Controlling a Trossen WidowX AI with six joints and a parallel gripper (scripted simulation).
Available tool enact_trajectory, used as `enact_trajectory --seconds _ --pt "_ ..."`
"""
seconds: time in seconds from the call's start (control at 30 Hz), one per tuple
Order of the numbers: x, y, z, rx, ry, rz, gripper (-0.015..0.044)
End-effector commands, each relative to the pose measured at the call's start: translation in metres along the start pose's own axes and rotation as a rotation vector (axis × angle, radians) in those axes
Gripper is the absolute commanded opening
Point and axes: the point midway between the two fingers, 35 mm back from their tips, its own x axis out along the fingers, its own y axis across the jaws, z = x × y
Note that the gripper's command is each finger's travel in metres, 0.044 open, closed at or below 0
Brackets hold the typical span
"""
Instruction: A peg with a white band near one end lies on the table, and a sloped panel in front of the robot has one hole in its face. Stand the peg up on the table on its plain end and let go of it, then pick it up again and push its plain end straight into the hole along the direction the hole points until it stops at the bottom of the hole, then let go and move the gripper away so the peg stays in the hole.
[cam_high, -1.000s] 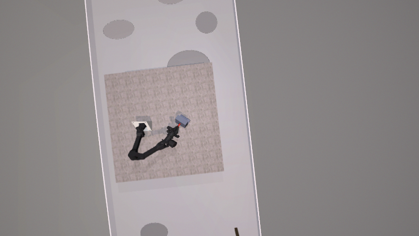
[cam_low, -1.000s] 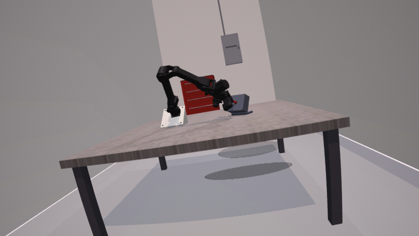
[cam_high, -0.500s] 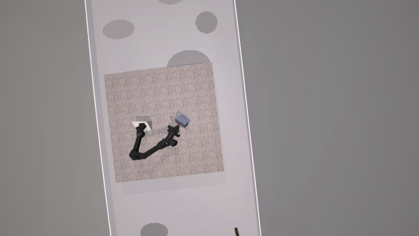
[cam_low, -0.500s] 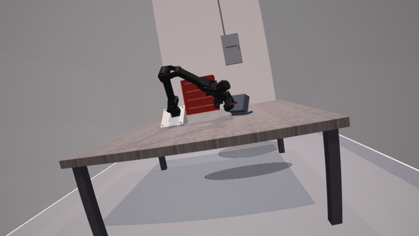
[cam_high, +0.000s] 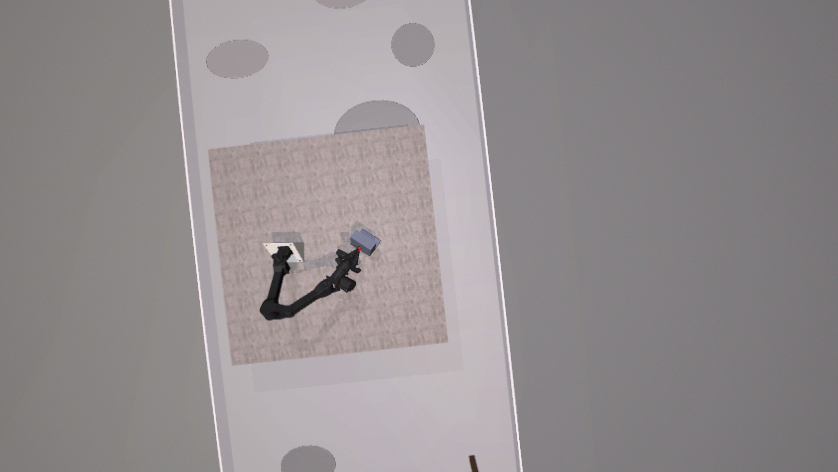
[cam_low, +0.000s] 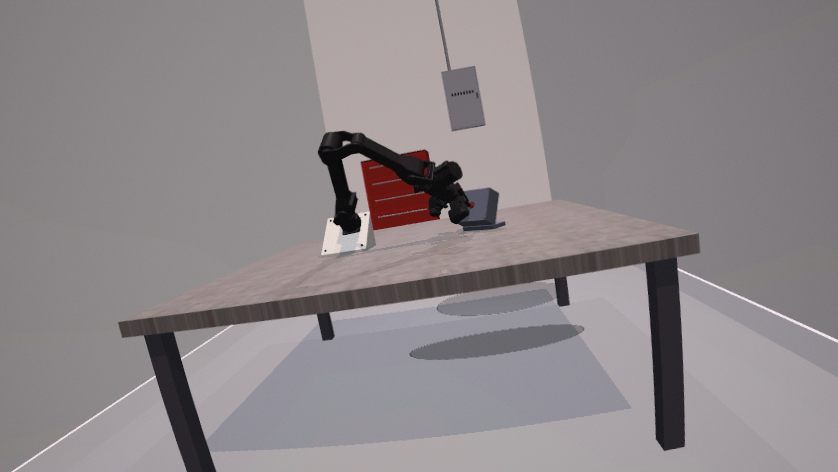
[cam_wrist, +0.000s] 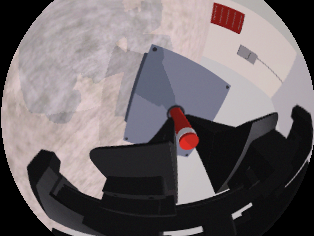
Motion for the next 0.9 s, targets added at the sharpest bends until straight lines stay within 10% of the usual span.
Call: enact_trajectory --seconds 0.0,0.13,0.7,0.87 --pt "0.000 0.000 0.000 0.000 0.001 0.000 0.0000" --pt "0.000 0.000 0.000 0.000 0.001 0.000 0.0000" --pt "-0.004 0.000 -0.001 0.000 0.001 0.000 0.0440" --pt "-0.012 0.001 -0.002 0.001 0.000 0.001 0.0440"
